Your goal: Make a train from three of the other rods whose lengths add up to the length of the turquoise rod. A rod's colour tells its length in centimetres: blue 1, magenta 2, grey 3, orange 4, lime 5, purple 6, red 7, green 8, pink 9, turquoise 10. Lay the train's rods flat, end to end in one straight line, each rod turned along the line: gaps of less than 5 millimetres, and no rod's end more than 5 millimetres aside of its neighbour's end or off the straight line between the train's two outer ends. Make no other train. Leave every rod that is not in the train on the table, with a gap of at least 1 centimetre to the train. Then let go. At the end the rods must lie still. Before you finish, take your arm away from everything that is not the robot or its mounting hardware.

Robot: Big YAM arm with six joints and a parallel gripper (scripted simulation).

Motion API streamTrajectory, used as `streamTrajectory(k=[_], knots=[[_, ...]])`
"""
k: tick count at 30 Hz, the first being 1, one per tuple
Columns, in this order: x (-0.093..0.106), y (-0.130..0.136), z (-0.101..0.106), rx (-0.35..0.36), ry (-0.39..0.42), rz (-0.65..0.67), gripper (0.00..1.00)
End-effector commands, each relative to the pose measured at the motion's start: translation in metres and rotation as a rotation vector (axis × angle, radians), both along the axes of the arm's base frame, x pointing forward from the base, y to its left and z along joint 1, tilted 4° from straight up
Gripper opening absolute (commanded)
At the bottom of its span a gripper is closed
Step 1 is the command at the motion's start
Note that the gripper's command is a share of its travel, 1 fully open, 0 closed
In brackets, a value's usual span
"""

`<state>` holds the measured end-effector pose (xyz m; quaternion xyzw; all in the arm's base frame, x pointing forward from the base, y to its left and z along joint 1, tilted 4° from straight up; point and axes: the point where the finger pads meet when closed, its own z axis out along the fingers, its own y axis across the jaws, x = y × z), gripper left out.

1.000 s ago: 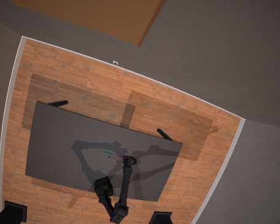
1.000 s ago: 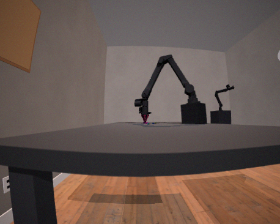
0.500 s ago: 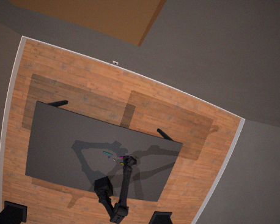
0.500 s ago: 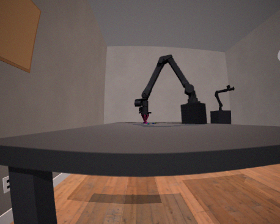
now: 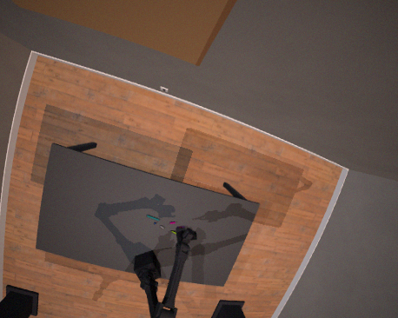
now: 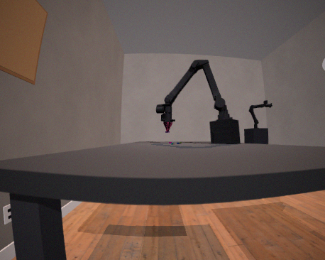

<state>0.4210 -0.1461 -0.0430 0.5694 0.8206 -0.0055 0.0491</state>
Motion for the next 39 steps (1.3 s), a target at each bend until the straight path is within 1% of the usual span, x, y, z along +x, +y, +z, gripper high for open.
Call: streamTrajectory(k=[1,2,3,9,34,39], knots=[[0.015,-0.001,0.026,-0.011,-0.025,-0.007,0.05],[0.005,0.003,0.017,-0.001,0.006,-0.006,0.05],[0.0,0.005,0.009,0.007,0.03,-0.006,0.05],[0.003,0.004,0.012,0.004,0.021,-0.006,0.05],[0.003,0.004,0.012,0.004,0.021,-0.006,0.05],[0.005,0.003,0.009,0.0,0.007,-0.009,0.05]])
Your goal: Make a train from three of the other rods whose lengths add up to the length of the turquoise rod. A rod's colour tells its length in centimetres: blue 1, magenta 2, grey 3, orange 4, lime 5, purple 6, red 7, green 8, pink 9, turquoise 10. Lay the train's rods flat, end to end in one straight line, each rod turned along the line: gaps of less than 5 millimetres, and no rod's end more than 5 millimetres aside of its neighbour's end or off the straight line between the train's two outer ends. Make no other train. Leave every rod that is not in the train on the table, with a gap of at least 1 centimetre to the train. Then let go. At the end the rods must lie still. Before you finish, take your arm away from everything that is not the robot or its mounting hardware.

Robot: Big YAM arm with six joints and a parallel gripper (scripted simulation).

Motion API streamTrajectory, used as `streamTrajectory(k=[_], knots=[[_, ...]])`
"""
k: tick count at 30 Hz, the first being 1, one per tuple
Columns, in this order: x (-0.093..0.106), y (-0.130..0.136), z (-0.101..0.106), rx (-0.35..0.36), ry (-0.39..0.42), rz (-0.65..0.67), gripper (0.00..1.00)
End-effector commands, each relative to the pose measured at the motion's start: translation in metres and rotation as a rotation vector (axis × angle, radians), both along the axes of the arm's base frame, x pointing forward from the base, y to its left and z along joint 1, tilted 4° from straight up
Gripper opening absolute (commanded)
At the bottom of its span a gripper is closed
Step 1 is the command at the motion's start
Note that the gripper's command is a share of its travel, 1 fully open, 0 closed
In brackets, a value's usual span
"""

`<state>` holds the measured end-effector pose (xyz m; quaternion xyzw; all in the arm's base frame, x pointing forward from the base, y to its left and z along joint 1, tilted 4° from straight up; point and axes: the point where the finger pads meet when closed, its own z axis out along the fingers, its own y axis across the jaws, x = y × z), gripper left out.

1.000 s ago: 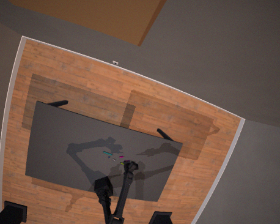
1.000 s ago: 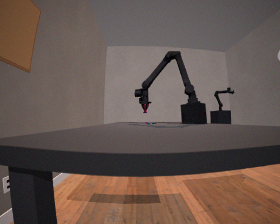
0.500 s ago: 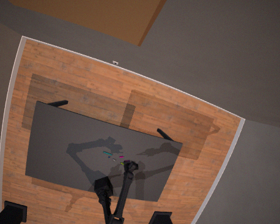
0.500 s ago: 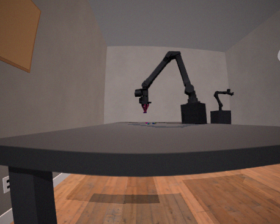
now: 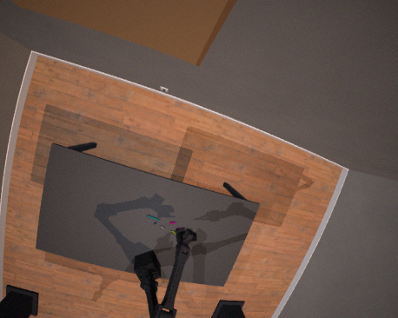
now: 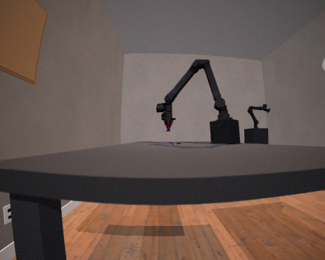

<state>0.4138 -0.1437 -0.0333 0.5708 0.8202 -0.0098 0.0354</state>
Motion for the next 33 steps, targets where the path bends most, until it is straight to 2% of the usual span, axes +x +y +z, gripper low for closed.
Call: streamTrajectory(k=[1,4,8,10,14,22,33], knots=[[0.011,0.0,-0.003,-0.007,-0.017,-0.007,0.05],[0.003,0.001,-0.013,-0.003,-0.003,-0.011,0.05],[0.003,-0.002,-0.027,-0.003,-0.003,-0.017,0.05],[0.003,-0.002,-0.027,-0.003,-0.003,-0.017,0.05],[0.003,-0.006,-0.045,-0.003,-0.002,-0.017,0.05],[0.015,-0.012,-0.073,-0.009,-0.019,-0.008,0.05],[0.024,-0.016,-0.083,-0.015,-0.034,-0.004,0.05]])
